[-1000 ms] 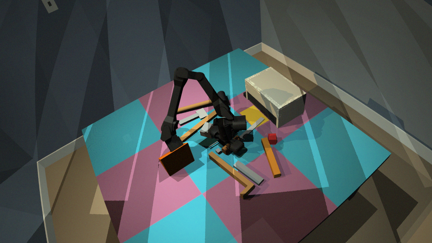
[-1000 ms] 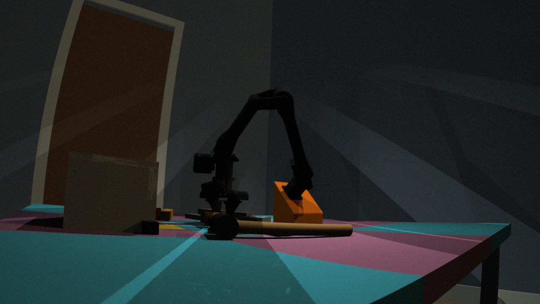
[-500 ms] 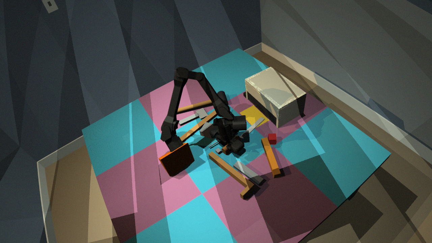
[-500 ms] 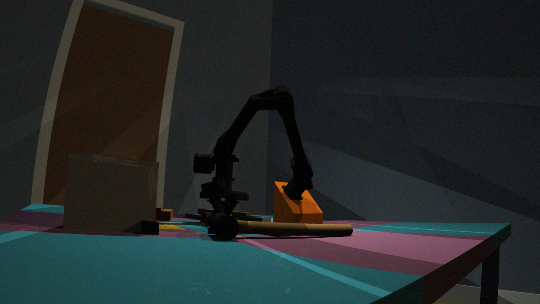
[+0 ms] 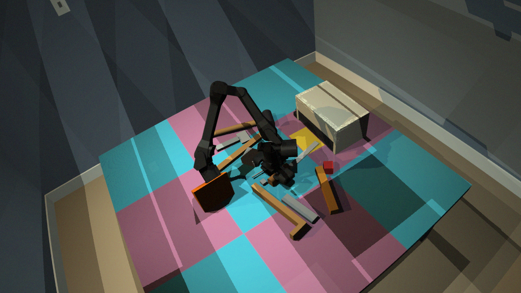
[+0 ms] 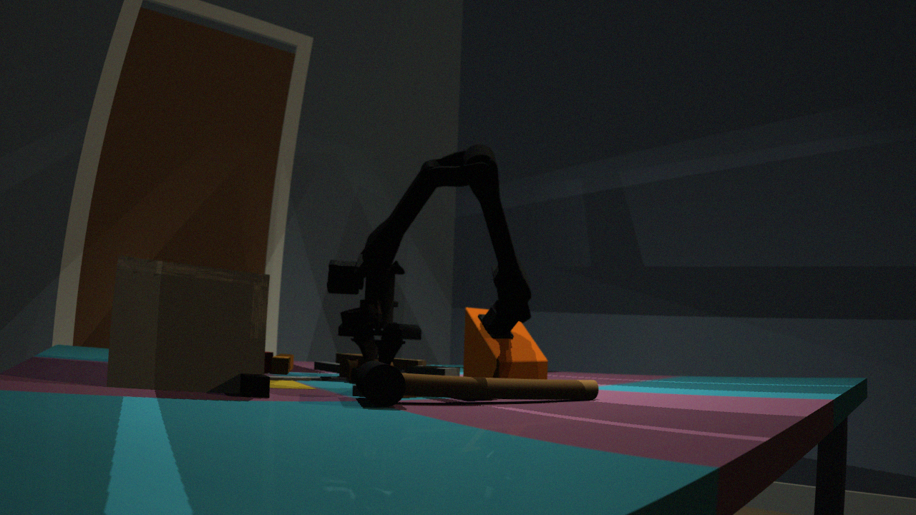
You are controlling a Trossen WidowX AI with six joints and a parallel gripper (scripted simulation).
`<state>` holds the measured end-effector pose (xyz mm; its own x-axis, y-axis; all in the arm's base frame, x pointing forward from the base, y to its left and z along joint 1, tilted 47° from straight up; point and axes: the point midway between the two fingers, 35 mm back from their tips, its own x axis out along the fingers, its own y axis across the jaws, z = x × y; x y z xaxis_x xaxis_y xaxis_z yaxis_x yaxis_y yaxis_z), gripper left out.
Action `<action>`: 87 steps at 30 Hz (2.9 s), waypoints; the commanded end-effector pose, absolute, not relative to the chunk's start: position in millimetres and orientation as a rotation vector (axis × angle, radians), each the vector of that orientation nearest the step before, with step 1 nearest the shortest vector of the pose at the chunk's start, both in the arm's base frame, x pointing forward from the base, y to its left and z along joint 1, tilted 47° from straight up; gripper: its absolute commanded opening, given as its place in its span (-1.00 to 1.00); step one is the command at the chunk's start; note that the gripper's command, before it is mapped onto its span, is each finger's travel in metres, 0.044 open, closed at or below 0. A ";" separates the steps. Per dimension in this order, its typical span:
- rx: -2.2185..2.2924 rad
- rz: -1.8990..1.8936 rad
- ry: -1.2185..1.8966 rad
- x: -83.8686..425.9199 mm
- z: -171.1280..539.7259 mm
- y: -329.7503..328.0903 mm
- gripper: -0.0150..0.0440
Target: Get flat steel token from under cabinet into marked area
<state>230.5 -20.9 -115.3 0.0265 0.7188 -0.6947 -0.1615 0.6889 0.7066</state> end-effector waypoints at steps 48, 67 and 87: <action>0.508 0.727 1.383 299.9 -106.7 -15.9 -0.49; 0.508 0.727 1.382 322.8 -103.7 -14.2 -0.49; 0.508 0.728 1.380 345.3 -100.6 -12.4 -0.49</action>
